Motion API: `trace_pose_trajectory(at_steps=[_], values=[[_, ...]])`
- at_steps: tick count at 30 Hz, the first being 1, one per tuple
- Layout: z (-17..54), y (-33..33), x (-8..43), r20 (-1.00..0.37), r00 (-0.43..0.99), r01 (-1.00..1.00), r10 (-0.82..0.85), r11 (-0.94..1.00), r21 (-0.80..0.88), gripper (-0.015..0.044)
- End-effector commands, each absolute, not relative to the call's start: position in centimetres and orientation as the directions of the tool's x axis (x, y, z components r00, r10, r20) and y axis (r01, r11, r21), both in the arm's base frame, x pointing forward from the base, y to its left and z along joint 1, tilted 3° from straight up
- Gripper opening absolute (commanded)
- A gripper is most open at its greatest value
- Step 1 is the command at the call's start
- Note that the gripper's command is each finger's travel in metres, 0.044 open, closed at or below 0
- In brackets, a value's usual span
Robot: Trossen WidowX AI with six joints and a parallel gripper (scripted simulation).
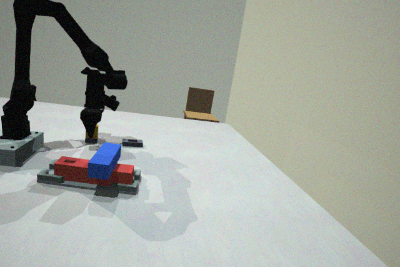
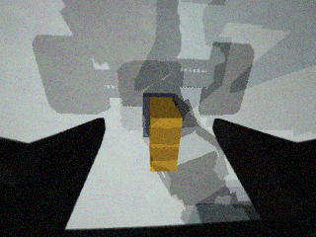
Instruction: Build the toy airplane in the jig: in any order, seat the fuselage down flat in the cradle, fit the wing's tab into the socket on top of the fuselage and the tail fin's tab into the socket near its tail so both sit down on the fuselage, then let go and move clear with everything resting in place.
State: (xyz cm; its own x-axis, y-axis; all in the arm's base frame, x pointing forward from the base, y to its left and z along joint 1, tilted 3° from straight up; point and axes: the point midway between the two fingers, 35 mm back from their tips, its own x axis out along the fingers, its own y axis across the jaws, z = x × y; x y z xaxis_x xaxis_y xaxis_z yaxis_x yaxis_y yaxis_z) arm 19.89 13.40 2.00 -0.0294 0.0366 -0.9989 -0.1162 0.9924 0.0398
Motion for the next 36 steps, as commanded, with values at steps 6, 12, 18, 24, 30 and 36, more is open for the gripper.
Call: trace_pose_trajectory(at_steps=[6,12,18,24,30,36], values=[[1.4,13.4,19.7,-0.999,-0.036,-0.112,0.036,0.993,0.04,0.0335],[1.4,13.4,19.7,-0.999,-0.036,-0.112,0.036,0.993,0.04,0.0177],[1.4,13.4,19.7,-0.999,-0.036,-0.112,0.036,0.993,0.04,0.0059],[1.4,13.4,19.7,-0.999,-0.036,-0.112,0.036,0.993,0.04,0.0],[2.1,13.5,19.8,-0.999,-0.038,-0.11,0.034,0.993,0.038,0.0],[3.8,13.6,20.2,-0.999,-0.038,-0.11,0.034,0.993,0.038,0.0]])
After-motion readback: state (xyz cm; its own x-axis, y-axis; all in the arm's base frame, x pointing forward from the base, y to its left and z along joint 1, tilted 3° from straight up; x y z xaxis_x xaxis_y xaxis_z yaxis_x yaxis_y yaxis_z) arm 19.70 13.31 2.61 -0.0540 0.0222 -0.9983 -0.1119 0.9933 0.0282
